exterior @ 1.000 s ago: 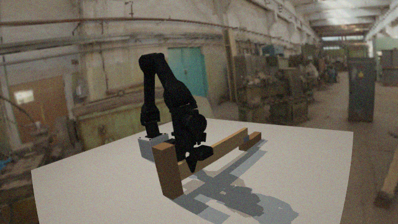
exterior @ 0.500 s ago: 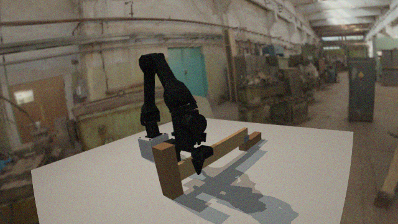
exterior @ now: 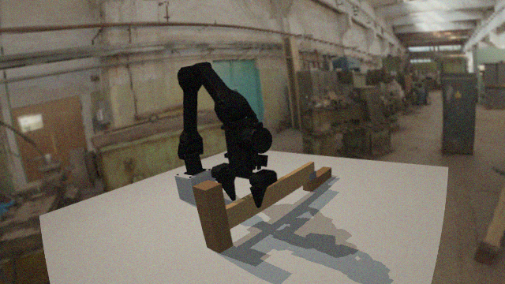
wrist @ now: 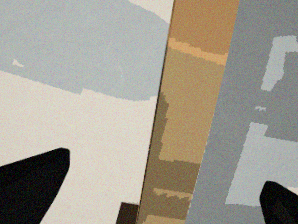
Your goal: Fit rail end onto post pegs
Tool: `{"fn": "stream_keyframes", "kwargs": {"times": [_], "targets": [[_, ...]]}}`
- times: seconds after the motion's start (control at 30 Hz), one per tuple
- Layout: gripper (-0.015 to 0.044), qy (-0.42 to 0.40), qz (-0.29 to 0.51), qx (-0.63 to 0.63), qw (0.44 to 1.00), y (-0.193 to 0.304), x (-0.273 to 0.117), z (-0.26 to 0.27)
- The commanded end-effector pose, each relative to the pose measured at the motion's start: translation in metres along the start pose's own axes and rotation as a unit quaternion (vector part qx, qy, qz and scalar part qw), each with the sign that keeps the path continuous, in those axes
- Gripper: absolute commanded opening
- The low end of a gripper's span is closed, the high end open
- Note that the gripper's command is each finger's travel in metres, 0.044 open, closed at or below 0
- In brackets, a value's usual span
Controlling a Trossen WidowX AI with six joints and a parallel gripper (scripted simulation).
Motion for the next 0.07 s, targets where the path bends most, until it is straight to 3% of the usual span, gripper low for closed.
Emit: {"fn": "stream_keyframes", "kwargs": {"times": [0.0,0.03], "targets": [[0.044,-0.001,-0.001,0.001,1.0,-0.0012,-0.0009,0.0],[0.044,-0.001,-0.001,0.001,1.0,-0.0012,-0.0009,0.0]]}}
Point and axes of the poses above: the point midway between the two fingers, 35 mm back from their tips, its own x axis out along the fingers, its own z axis across the jaws, y = z × x, the point moved 9 cm from there along -x, back along the fingers, and after that the axes turned 15 degrees about -x, right-handed, at the moved point
